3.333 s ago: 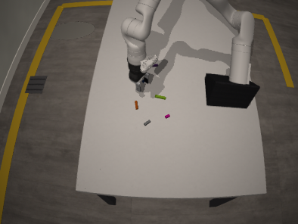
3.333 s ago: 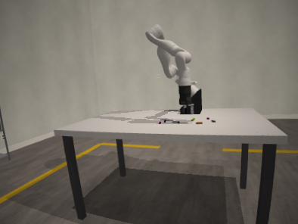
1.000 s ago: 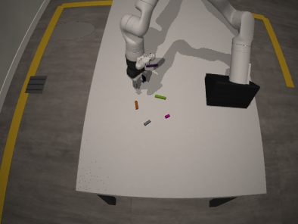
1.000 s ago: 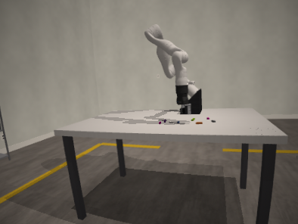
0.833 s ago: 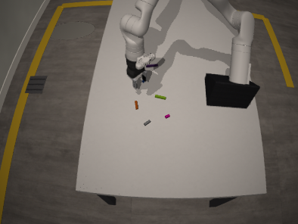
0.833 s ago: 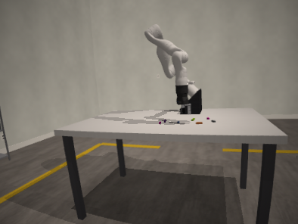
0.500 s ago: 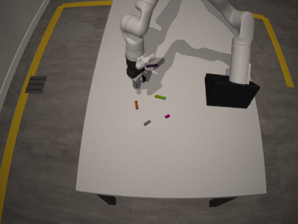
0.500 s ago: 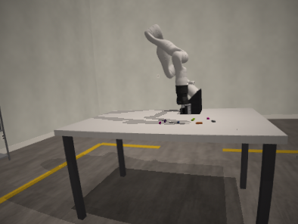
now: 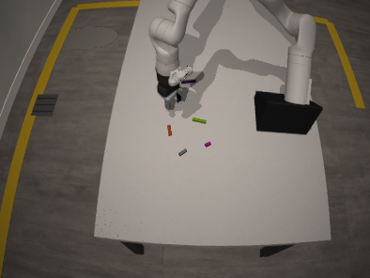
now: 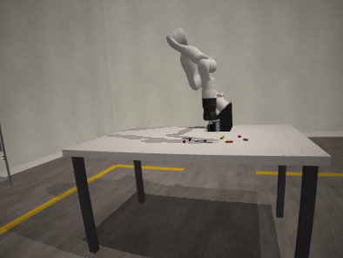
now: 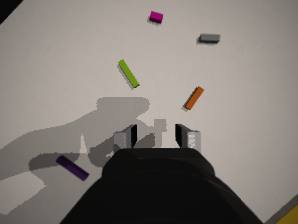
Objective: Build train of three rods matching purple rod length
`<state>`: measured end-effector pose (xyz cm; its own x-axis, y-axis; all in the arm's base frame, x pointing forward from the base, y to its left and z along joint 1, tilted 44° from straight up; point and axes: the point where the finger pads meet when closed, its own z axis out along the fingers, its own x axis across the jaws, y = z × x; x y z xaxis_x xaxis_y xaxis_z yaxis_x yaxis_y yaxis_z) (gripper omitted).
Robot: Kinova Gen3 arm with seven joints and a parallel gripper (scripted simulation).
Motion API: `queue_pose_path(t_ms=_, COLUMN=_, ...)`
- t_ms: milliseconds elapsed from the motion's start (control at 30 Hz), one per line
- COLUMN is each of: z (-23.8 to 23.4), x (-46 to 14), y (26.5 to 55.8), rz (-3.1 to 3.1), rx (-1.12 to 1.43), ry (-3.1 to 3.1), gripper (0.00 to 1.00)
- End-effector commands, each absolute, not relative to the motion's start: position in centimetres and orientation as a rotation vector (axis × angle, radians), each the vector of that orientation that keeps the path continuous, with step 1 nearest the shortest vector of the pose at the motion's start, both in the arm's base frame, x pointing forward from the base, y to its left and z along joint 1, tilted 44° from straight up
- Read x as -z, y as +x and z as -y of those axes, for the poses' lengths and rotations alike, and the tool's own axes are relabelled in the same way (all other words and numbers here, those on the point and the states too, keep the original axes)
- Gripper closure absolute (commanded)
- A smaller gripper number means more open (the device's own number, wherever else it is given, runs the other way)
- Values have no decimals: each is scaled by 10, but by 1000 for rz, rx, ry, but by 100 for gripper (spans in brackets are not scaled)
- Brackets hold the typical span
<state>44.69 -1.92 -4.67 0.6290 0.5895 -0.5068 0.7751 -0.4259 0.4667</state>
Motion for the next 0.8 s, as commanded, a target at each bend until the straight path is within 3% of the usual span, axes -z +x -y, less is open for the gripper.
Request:
queue_pose_path(t_ms=0, z=18, x=46, y=447, rz=-1063, rx=346, ry=2164, gripper=0)
queue_pose_path(t_ms=767, z=22, x=45, y=442, rz=-1169, rx=398, ry=2118, gripper=0)
